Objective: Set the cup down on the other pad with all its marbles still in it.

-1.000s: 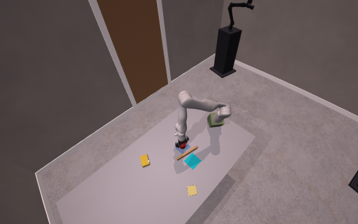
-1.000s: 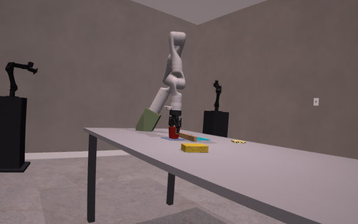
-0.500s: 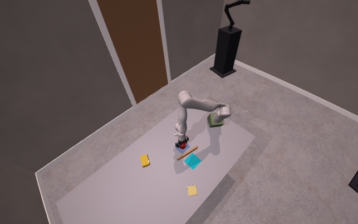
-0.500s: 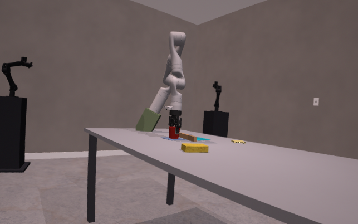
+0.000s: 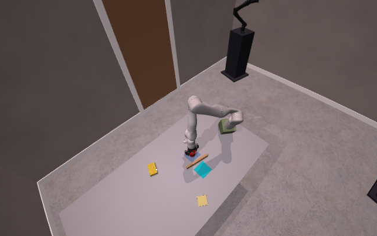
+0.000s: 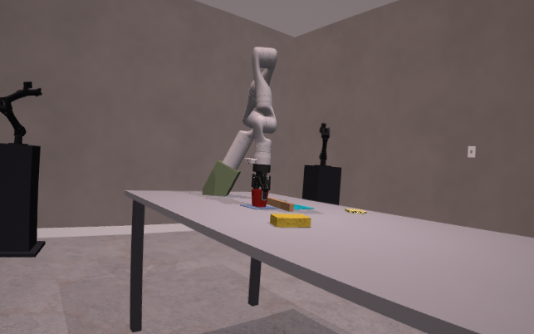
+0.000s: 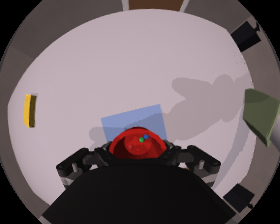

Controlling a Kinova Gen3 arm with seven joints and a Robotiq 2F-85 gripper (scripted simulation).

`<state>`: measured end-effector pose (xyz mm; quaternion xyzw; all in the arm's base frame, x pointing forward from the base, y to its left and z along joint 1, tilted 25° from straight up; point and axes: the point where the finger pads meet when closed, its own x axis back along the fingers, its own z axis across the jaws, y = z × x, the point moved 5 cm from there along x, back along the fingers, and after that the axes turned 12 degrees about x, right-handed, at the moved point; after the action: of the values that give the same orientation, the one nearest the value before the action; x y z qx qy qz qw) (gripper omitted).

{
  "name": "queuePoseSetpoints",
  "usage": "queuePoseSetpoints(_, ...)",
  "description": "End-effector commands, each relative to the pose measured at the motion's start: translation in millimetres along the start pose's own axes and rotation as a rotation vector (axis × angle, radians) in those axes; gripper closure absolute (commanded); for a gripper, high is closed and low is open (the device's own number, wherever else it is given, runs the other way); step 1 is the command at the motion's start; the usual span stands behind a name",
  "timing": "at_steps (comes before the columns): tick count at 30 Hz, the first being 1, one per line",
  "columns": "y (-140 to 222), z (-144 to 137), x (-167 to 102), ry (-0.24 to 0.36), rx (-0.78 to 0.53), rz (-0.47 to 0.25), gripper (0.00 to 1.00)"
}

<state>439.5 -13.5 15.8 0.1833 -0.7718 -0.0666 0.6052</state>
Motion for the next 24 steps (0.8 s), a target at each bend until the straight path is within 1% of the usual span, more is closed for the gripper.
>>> queuePoseSetpoints(1, -0.3, -0.4, 0.6, -0.001, 0.000, 0.001, 0.09)
queuePoseSetpoints(24, -0.3, -0.4, 0.6, -0.001, 0.000, 0.001, 0.14)
